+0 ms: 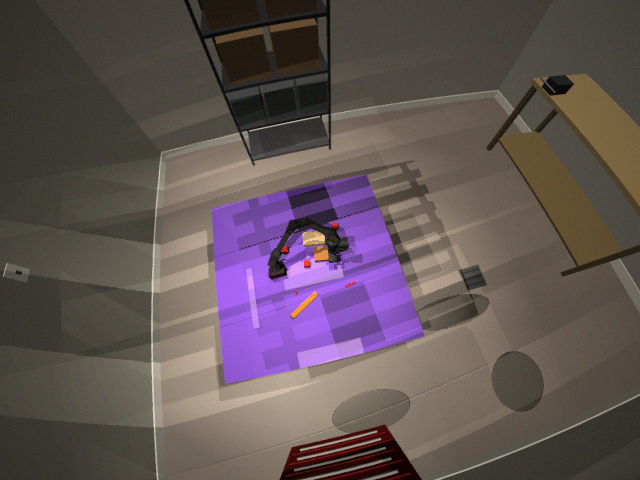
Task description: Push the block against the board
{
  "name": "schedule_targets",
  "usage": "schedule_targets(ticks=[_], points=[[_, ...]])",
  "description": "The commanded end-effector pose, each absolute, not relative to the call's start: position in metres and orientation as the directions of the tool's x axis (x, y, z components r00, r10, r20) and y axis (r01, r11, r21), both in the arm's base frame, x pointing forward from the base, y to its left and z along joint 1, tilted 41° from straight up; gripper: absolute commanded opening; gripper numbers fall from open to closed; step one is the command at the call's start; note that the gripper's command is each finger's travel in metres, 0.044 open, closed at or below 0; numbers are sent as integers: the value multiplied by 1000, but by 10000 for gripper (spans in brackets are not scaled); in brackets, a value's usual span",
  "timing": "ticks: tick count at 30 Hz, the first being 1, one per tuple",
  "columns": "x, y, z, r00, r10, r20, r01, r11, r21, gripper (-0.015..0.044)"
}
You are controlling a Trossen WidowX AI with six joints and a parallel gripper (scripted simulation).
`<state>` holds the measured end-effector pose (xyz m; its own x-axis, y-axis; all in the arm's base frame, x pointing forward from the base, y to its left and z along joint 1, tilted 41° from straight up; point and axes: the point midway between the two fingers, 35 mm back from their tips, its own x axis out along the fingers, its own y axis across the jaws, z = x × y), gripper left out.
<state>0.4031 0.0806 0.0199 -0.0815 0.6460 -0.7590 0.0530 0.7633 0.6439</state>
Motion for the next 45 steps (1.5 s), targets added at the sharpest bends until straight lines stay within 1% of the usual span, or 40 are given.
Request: schedule_targets(ticks=[1,45], points=[[400,82,19,-85,648,-757,59,761,646,0],[371,82,21,-87,648,-757,60,761,645,0]])
